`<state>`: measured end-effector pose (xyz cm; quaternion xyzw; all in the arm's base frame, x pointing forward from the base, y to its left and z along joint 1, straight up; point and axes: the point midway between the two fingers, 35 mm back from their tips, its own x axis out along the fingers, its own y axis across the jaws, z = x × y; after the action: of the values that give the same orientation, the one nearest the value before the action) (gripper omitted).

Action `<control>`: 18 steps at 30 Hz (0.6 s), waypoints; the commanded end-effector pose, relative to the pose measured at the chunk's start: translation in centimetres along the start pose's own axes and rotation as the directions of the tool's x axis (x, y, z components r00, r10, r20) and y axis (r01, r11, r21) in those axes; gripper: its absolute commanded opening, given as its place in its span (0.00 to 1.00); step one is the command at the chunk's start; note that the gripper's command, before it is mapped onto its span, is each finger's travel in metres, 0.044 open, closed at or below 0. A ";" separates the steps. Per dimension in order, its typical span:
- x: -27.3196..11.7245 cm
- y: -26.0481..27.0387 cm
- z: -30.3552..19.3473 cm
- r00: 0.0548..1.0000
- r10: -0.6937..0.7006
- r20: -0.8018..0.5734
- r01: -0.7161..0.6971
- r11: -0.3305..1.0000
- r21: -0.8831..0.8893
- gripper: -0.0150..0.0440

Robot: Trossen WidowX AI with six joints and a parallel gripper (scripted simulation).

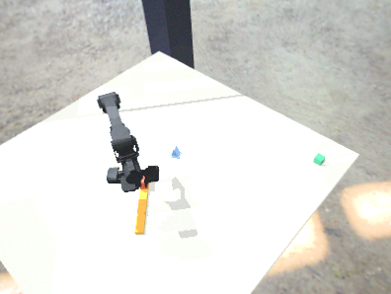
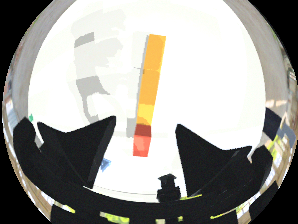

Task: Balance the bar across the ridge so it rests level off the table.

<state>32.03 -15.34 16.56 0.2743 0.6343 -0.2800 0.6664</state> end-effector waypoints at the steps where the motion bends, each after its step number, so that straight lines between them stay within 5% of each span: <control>1: 0.8 0.1 0.0 1.000 0.001 -0.015 -0.001 1.000 0.008 0.79; 18: 9.0 0.0 -0.3 1.000 0.001 -0.015 -0.001 1.000 0.008 0.79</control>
<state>32.13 -15.35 7.88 0.2766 0.6406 -0.2800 0.6593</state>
